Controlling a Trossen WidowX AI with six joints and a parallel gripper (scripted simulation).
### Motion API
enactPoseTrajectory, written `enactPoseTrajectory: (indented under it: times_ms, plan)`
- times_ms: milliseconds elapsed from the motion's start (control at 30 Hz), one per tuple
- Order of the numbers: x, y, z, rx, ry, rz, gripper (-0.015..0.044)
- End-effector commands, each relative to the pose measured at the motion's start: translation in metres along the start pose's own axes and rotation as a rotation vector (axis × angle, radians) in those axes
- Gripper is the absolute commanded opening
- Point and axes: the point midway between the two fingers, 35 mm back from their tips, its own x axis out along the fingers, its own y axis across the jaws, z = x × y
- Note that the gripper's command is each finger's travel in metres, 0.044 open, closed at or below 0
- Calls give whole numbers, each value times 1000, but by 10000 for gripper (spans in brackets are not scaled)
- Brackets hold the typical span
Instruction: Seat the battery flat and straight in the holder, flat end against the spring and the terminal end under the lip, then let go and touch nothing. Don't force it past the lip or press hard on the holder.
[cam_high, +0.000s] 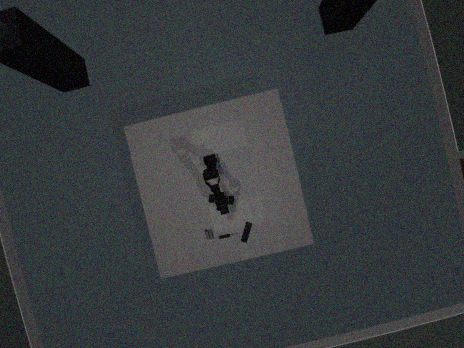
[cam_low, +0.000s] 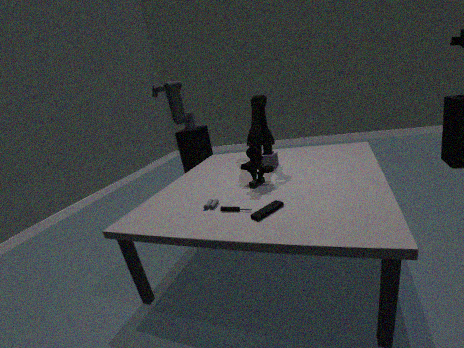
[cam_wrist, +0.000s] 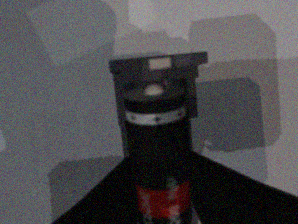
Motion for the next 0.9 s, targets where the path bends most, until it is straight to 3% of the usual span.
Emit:
enactPoseTrajectory:
  times_ms: [0,867]
  plan:
    - [4,-1,-6,-5,48,-2,83]
    - [3,-1,-5,3,199,0,83]
